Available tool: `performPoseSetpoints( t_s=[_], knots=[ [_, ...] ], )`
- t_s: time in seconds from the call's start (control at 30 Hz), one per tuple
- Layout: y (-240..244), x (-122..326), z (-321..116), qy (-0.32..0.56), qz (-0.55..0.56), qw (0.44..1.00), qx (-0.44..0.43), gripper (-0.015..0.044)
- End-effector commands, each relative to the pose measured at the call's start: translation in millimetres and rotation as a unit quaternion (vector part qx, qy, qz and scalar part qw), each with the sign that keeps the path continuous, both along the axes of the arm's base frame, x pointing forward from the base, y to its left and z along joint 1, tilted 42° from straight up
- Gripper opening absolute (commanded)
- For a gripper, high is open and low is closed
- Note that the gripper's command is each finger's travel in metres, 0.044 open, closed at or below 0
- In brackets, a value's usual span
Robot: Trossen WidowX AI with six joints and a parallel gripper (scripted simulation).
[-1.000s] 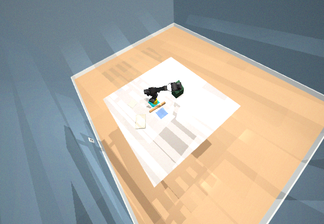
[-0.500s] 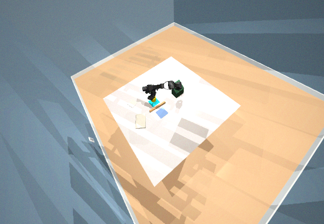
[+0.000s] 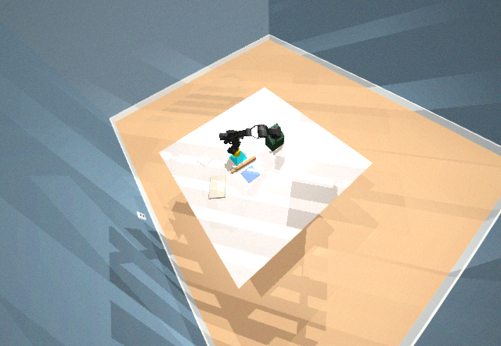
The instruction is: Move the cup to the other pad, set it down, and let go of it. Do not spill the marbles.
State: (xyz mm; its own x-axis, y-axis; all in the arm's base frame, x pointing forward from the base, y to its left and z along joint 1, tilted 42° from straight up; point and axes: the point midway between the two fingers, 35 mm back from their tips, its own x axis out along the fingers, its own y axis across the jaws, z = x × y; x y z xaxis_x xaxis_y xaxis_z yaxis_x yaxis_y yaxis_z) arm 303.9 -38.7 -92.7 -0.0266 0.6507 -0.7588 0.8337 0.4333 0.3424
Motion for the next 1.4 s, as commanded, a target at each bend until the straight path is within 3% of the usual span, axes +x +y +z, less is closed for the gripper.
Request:
performPoseSetpoints(
  t_s=[0.0,0.7,1.3,1.37],
  knots=[
    [5.9,-2.7,-8.3,0.006,-0.001,1.0,0.003,0.0],
    [30.0,-5.1,-37.2,0.007,-0.001,1.0,0.005,0.0],
    [28.9,-3.7,-35.8,0.003,0.001,1.0,0.001,0.0],
    [28.9,-3.7,-35.8,0.003,0.001,1.0,0.001,0.0053]
  ],
)
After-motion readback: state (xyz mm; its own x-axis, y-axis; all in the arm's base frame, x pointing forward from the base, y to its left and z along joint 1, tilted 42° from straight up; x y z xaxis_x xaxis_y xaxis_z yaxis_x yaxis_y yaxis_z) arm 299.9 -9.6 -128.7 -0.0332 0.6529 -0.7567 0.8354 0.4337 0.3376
